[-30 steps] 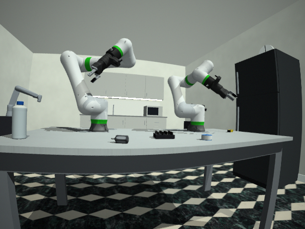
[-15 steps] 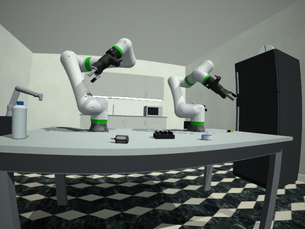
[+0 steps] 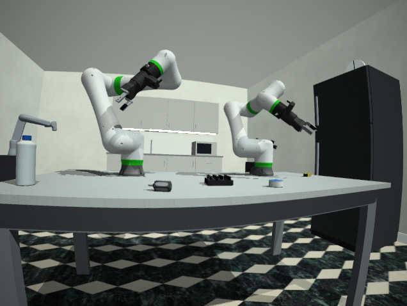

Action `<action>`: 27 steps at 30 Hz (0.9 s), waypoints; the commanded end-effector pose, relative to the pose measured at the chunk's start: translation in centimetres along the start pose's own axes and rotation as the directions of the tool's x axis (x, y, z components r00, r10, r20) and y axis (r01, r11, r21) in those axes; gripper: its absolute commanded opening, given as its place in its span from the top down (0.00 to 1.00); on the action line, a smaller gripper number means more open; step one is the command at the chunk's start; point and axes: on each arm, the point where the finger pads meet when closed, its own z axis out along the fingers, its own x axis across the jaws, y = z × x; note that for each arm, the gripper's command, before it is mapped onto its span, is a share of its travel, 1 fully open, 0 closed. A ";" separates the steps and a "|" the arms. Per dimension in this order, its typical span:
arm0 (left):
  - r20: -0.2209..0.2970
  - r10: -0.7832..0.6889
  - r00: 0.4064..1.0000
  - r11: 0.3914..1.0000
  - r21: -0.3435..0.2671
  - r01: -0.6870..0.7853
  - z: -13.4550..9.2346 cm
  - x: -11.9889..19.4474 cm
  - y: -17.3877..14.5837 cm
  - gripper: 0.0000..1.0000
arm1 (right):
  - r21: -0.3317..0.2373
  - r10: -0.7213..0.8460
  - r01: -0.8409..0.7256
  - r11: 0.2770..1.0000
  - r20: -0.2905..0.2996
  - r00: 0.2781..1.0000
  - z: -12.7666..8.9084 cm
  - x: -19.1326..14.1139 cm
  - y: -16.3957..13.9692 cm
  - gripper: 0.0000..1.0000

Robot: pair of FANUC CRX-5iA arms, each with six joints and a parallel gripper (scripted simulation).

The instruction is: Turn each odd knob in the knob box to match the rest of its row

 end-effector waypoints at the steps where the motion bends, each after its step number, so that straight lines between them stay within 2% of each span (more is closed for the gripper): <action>1: 0.000 -0.001 1.000 1.000 0.001 0.001 0.0 0.0 -0.1 0.00 | -0.003 -0.007 0.007 1.000 0.011 1.000 0.1 0.0 0.2 0.00; 10: 0.000 -0.001 1.000 1.000 0.001 0.001 0.0 0.0 -0.1 0.00 | -0.012 -0.034 0.035 0.999 0.051 0.998 0.7 0.1 0.7 0.00; 24: 0.000 -0.001 1.000 1.000 0.001 0.001 0.0 0.0 -0.1 0.00 | -0.011 -0.114 0.118 0.993 0.180 0.977 2.5 0.2 2.5 0.00; 27: 0.000 -0.001 1.000 1.000 0.001 0.001 0.0 0.0 -0.1 0.00 | -0.009 -0.121 0.125 0.992 0.191 0.974 2.7 0.2 2.6 0.00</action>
